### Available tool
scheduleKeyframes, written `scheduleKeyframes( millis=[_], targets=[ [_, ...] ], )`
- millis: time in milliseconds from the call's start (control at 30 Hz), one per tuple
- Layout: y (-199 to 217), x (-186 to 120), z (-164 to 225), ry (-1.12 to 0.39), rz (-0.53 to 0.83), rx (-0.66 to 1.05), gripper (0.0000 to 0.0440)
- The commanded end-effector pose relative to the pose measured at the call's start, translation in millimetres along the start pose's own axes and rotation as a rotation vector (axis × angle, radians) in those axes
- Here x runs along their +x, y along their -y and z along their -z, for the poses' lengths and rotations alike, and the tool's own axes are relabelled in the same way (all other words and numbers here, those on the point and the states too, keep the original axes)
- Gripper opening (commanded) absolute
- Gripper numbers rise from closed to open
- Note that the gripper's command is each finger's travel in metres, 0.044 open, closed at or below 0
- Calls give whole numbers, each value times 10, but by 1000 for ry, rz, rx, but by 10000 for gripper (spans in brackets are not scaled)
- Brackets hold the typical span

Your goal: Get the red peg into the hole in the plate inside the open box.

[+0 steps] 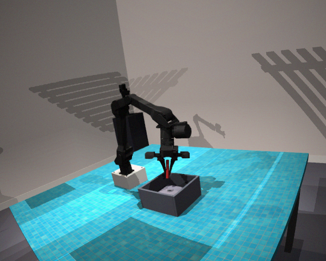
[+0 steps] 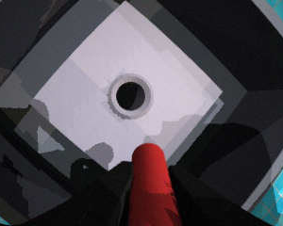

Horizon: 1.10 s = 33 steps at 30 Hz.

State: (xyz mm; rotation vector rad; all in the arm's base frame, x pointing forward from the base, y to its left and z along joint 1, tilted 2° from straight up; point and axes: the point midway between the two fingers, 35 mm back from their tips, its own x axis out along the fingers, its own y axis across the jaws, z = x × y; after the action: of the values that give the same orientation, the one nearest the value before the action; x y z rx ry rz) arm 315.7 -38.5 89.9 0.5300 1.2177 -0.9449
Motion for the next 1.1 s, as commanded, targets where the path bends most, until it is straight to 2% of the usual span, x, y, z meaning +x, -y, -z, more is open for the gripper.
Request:
scheduleKeyframes(
  millis=[0, 333, 533, 633, 667, 1000, 1033, 1067],
  targets=[
    [-24, 66, -98, -8, -14, -9, 0],
    [-56, 398, -218, -62, -46, -83, 10],
    [-61, 578, -195, -114, -51, -122, 135],
    [-84, 596, -284, -110, -67, -150, 140],
    [-98, 597, -310, -111, -73, -154, 154],
    [-351, 500, -587, -143, -146, -157, 417],
    [-384, 485, -616, -147, -156, -159, 440],
    [-418, 470, -643, -150, -166, -161, 440]
  ],
)
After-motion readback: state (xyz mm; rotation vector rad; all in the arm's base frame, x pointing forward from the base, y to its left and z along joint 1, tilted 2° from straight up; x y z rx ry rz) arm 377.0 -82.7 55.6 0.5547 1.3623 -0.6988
